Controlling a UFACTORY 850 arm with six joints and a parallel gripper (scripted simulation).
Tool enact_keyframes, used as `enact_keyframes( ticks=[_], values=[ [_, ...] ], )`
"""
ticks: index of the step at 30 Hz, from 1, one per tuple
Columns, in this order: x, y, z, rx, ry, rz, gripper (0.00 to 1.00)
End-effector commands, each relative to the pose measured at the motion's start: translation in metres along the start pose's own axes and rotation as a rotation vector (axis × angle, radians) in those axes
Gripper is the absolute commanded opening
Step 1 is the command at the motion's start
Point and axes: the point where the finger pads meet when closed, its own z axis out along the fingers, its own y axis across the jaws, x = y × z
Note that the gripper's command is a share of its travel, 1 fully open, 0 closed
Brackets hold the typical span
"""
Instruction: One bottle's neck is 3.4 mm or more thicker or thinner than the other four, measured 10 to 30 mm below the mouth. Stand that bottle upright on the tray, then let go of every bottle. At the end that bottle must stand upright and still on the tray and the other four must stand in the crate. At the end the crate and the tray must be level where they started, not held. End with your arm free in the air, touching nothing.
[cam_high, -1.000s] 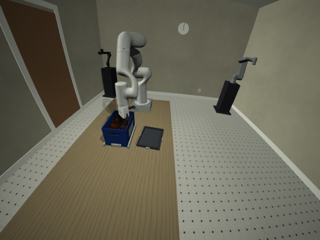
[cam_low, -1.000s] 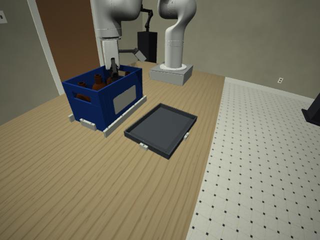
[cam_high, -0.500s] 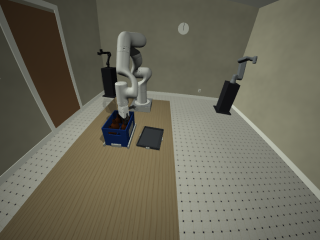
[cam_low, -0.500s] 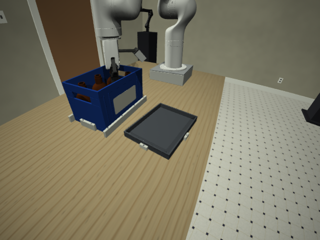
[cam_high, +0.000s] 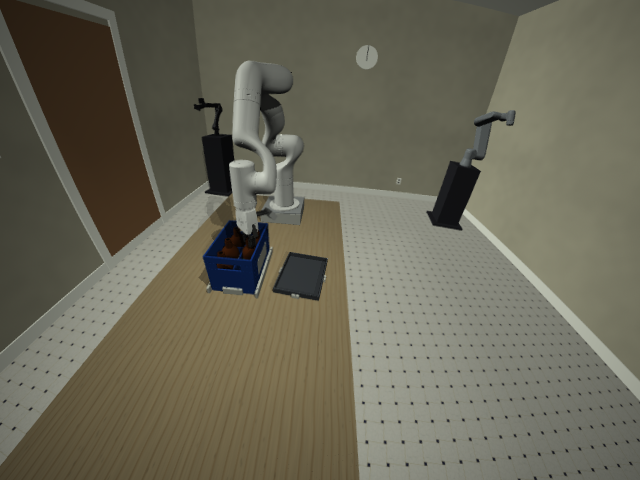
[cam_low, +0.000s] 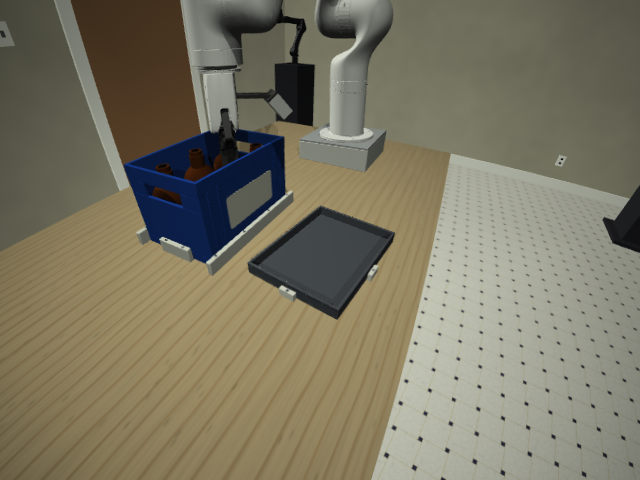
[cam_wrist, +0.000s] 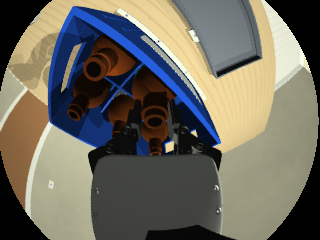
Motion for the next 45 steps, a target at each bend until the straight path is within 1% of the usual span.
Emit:
enact_keyframes(
  ticks=[1,11,23,45],
  values=[
    [-0.001,0.001,-0.006,-0.002,-0.002,0.0,0.0],
    [-0.002,0.001,-0.018,-0.002,-0.002,0.0,0.0],
    [-0.002,0.001,-0.026,-0.002,-0.002,0.0,0.0],
    [-0.002,0.001,-0.029,-0.002,-0.002,0.0,0.0]
  ],
)
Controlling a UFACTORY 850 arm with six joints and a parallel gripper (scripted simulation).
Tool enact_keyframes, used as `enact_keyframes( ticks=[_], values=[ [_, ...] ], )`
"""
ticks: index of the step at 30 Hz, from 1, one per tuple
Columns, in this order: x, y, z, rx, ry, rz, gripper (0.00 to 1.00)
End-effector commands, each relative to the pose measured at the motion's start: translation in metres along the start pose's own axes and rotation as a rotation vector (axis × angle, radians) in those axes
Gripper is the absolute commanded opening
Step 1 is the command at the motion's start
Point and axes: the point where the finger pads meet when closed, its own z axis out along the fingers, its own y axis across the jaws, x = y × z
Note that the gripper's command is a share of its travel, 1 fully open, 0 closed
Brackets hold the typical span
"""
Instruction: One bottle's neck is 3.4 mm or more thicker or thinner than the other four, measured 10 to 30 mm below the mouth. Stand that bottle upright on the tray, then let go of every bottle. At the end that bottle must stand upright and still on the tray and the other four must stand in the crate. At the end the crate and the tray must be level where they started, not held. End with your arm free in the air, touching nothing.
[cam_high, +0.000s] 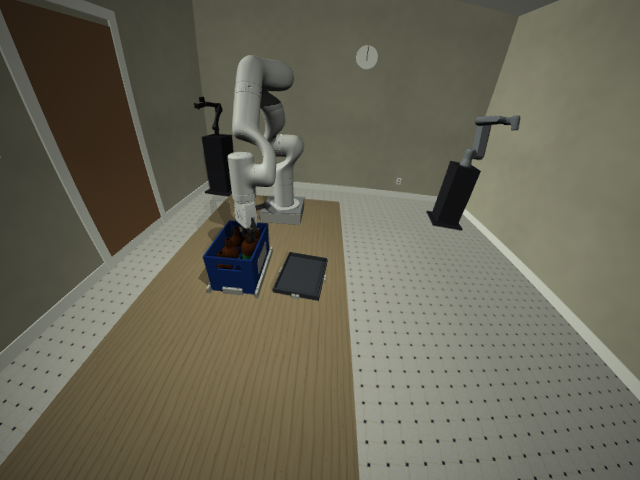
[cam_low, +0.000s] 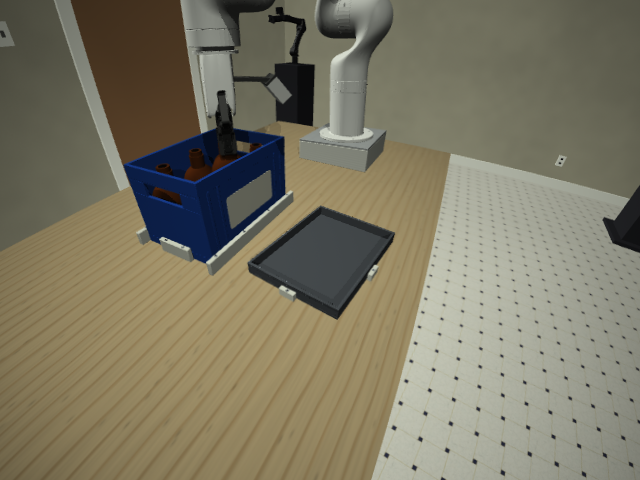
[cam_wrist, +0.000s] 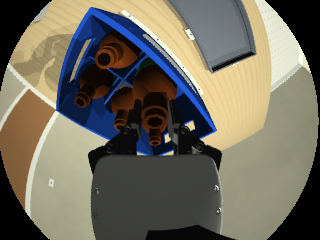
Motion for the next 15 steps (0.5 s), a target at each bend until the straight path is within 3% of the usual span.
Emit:
enact_keyframes(
  ticks=[1,15],
  values=[
    [-0.0007,0.0006,-0.0009,-0.001,-0.002,0.0,0.0],
    [-0.0007,0.0006,-0.0027,-0.001,-0.002,0.0,0.0]
  ],
)
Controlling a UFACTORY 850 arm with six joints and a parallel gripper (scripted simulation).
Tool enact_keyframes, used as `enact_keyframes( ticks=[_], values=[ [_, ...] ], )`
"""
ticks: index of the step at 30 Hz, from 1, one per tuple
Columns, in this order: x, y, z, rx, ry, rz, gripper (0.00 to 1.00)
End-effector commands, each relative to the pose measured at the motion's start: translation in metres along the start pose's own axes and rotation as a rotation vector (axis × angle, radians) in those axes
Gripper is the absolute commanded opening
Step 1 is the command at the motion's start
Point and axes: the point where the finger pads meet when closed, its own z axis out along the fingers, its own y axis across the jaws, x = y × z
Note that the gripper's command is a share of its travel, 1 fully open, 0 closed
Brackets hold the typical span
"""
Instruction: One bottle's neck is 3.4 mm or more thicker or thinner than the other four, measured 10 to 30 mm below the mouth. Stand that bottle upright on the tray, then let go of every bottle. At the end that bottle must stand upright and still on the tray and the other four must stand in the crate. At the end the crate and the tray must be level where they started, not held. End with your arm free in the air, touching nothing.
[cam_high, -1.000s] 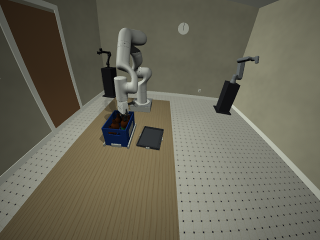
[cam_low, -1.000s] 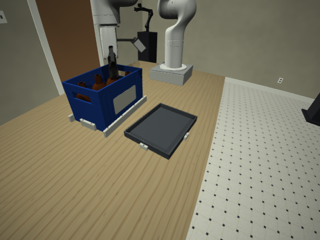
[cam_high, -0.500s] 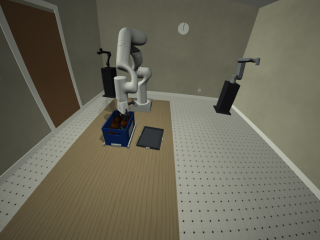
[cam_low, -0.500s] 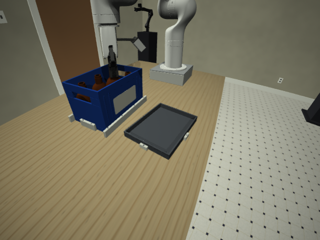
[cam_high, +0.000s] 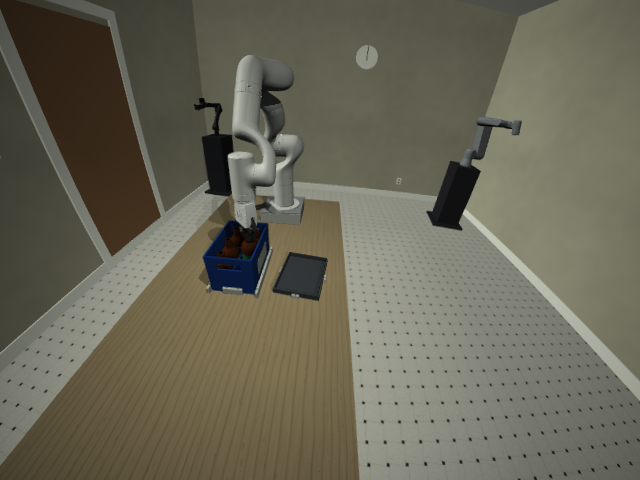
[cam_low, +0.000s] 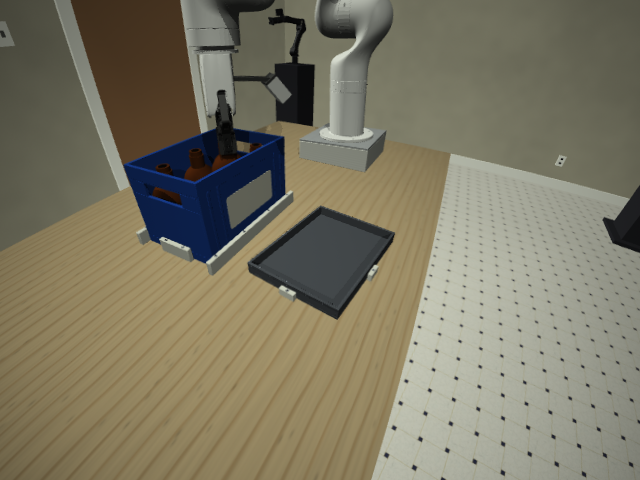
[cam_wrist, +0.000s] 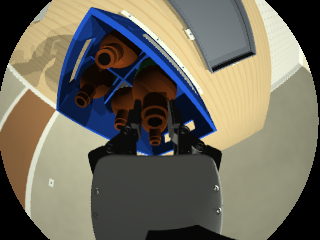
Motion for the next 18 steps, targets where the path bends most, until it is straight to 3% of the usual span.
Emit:
enact_keyframes(
  ticks=[1,18],
  values=[
    [-0.001,0.001,-0.002,-0.001,-0.002,0.0,0.0],
    [-0.001,0.001,-0.016,-0.001,-0.002,0.0,0.0]
  ],
)
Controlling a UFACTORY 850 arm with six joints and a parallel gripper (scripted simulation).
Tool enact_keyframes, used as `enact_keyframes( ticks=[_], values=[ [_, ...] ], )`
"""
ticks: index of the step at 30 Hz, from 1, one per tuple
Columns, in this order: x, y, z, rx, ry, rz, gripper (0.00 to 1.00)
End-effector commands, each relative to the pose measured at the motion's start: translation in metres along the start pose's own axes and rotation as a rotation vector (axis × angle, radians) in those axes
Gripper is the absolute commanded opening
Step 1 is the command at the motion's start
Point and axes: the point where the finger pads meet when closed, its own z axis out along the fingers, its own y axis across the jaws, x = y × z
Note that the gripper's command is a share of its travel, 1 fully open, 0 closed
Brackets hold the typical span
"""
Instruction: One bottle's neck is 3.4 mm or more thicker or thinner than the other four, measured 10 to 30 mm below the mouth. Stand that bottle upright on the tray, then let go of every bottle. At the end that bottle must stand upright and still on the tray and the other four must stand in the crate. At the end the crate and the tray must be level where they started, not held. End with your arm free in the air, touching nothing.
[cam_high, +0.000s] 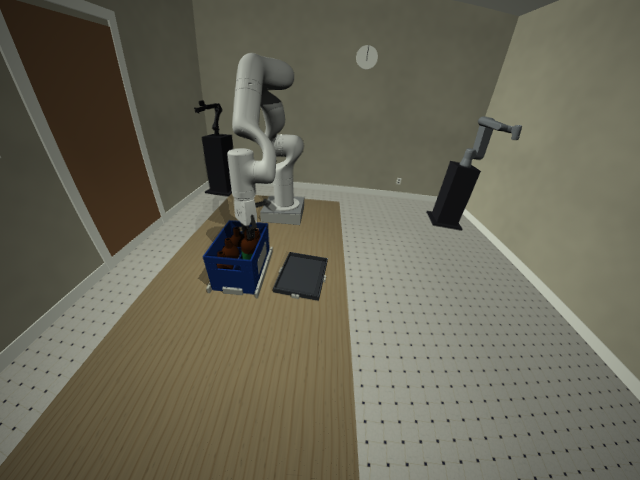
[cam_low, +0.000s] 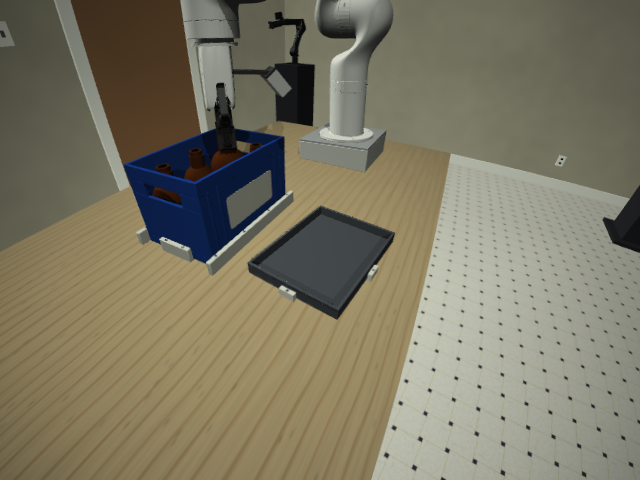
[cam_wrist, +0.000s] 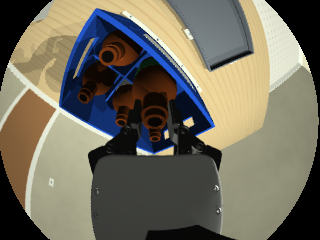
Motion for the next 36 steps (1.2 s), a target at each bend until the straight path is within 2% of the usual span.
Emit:
enact_keyframes(
  ticks=[1,18,36],
  values=[
    [-0.001,0.001,-0.007,-0.001,-0.002,0.0,0.0],
    [-0.001,0.001,-0.023,-0.001,-0.002,0.0,0.0],
    [-0.001,0.001,-0.029,-0.001,-0.002,0.0,0.0]
  ],
)
